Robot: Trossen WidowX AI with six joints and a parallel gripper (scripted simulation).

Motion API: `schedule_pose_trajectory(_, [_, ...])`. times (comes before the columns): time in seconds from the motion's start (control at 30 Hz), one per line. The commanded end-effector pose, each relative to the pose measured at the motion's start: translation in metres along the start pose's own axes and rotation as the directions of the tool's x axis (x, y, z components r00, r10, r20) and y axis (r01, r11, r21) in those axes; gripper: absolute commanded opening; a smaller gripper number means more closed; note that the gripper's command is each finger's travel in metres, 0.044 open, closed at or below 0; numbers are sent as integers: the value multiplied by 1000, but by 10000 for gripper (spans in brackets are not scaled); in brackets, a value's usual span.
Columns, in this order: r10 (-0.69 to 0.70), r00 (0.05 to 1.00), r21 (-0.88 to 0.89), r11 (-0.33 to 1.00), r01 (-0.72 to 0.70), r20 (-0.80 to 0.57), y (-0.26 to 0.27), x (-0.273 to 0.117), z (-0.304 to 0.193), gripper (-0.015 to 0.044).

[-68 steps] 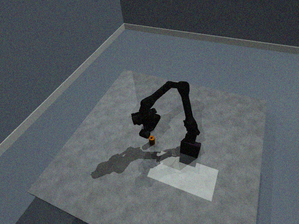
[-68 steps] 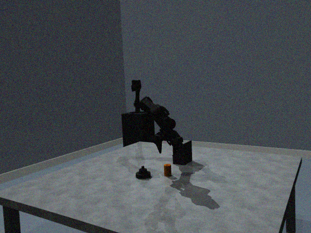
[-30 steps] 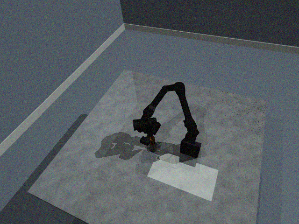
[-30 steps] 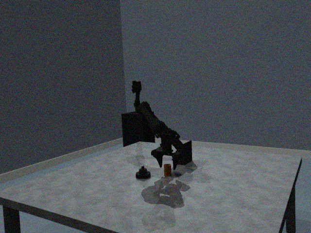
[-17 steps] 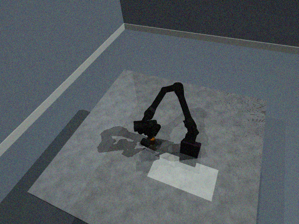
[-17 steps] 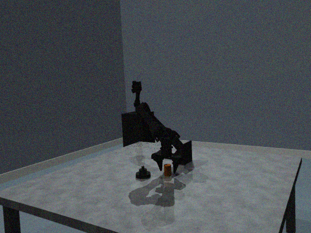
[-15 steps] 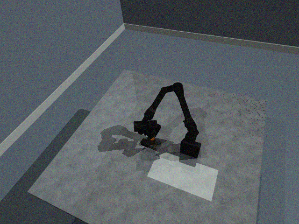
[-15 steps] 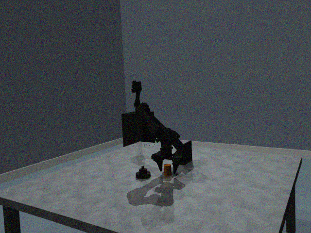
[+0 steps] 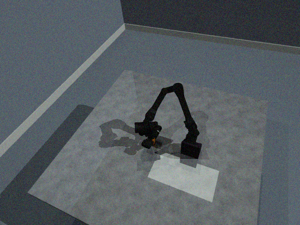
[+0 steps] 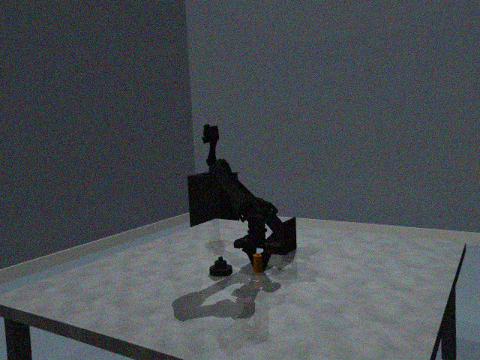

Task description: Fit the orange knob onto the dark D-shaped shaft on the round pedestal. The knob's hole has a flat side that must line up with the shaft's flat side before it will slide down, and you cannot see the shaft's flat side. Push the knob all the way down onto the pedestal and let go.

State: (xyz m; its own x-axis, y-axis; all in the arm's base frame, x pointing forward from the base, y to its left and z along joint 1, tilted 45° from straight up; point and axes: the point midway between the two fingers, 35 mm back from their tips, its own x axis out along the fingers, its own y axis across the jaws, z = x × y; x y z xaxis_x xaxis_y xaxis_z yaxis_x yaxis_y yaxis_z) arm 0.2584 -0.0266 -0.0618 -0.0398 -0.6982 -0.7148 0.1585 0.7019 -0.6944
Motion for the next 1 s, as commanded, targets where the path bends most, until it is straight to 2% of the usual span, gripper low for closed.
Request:
schedule_pose_trajectory(0.0, [-4,1000,-5,1000,4,3,0,0,0,157])
schedule_pose_trajectory(0.1, [-4,1000,-5,1000,4,3,0,0,0,137])
schedule_pose_trajectory(0.27, [2,1000,-5,1000,-2,3,3,-14,4,6])
schedule_pose_trajectory(0.3, [3,1000,-6,1000,-3,3,4,-20,5,0])
schedule_pose_trajectory(0.97, [4,1000,-6,1000,-4,1,10,-140,1,0])
